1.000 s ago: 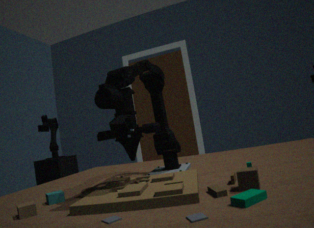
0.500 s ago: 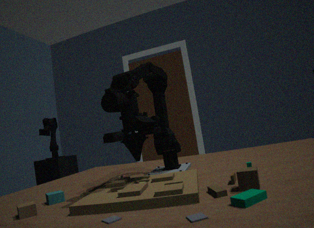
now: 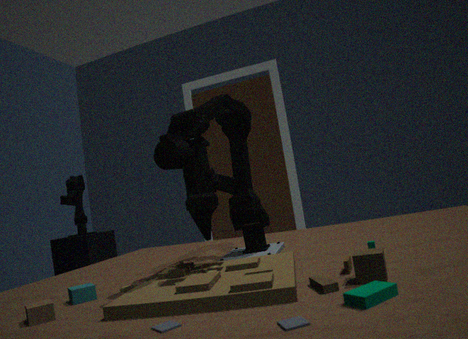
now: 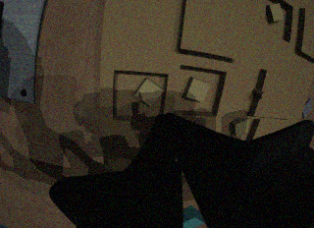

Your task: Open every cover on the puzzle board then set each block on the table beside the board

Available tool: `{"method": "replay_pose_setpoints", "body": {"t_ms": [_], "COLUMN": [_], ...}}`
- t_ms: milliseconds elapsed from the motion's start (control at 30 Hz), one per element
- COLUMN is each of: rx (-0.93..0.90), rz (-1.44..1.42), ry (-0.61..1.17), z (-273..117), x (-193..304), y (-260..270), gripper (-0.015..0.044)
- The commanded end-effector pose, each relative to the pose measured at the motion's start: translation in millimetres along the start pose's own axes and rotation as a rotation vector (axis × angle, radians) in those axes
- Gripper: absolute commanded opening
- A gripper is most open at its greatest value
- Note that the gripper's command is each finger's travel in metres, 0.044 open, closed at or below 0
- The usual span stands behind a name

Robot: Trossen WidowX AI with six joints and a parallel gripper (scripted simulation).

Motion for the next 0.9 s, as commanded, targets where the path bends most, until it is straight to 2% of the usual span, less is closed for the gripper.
{"method": "replay_pose_setpoints", "body": {"t_ms": [0, 533, 867], "rx": [0.018, 0.018, 0.018], "rz": [-0.770, -0.773, -0.773], "ry": [0.035, 0.035, 0.035], "z": [-3.5, -1.3, 39.8], "x": [-5.1, -4.9, -1.9], "y": [6.4, 6.2, 6.2], "gripper": [0.0000, 0.0000, 0.0000]}}
Point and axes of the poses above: the point midway between the two fingers, 35 mm back from their tips, its own z axis out along the fingers, its own y axis across the jaws, x = y × z, the point moved 2 cm from there along -z, back along the fingers, and after that the axes turned 15 degrees about -z, right-handed, at the moved point
